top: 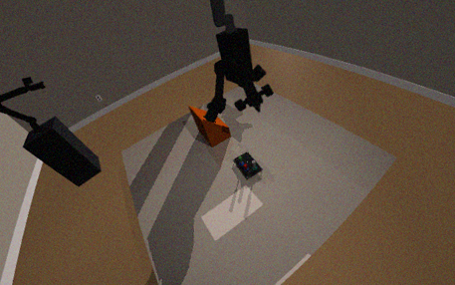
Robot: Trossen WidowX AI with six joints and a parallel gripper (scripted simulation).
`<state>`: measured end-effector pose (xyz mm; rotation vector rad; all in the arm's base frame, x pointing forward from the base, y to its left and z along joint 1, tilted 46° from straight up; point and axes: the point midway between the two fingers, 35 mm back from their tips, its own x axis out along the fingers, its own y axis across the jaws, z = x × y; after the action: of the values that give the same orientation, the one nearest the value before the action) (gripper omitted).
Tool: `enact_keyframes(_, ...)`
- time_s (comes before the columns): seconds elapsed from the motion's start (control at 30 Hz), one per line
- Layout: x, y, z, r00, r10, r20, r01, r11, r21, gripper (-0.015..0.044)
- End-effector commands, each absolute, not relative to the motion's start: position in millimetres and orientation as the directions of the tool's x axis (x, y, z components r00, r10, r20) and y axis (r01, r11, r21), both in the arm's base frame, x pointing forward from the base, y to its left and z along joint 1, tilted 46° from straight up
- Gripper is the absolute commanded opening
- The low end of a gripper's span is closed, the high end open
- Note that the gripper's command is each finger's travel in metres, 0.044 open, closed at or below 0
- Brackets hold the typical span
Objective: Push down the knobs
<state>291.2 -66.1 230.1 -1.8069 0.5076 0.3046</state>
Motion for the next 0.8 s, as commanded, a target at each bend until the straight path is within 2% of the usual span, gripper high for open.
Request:
enact_keyframes(0.0, 296, -67, 219, 0.849, -0.16, -0.503, -0.525, -0.153, -0.837, 0.0)
enact_keyframes(0.37, 308, -66, 183, 0.763, -0.068, -0.643, -0.635, 0.105, -0.765, 0.0)
enact_keyframes(0.77, 316, -63, 145, 0.648, 0.051, -0.76, -0.716, 0.381, -0.584, 0.0)
